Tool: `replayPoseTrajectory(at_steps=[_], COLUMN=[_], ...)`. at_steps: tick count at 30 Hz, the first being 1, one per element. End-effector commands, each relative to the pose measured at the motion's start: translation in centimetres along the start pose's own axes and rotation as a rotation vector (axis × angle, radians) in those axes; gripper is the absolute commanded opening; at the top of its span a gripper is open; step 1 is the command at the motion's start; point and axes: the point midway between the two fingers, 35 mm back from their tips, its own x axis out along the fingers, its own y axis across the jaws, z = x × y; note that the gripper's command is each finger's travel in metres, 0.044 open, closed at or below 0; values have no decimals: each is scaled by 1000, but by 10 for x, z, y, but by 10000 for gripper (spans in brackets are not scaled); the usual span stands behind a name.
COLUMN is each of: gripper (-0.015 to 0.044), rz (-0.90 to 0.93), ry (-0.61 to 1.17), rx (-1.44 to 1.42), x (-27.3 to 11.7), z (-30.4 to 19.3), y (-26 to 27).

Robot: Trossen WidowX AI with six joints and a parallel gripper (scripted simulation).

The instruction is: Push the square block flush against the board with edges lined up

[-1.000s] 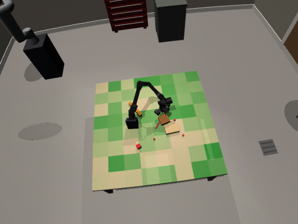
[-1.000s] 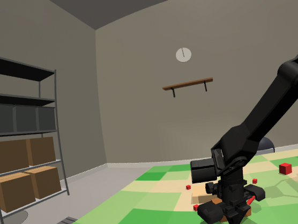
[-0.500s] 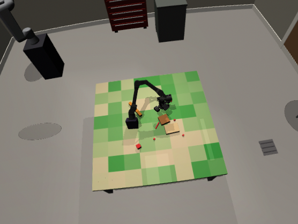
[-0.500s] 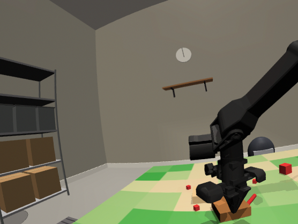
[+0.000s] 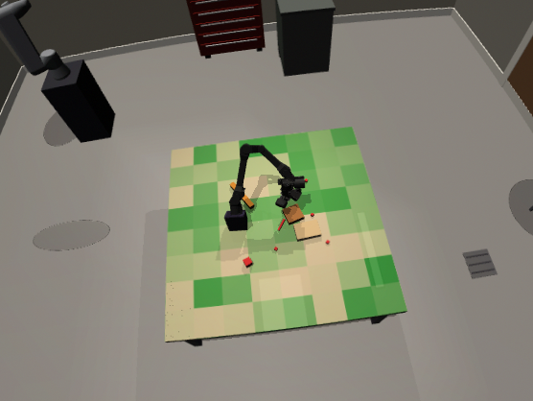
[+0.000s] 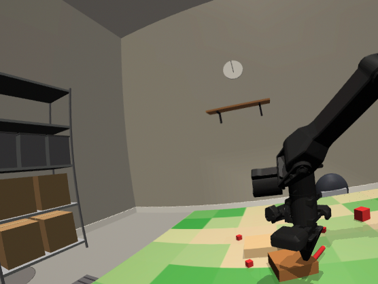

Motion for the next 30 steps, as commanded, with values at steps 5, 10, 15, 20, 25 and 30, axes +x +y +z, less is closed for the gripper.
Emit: replayPoseTrajectory(at_steps=[5, 10, 15, 20, 25, 30], gripper=[0, 0, 0, 0, 0, 0], rz=[-3, -3, -2, 1, 3, 2], ry=[-3, -2, -1, 0, 1, 0], rx=[-267, -438, -608, -779, -863, -863], x=[0, 0, 1, 1, 2, 11], z=[-1, -4, -8, -13, -16, -15], y=[-28, -44, -60, -76, -83, -83])
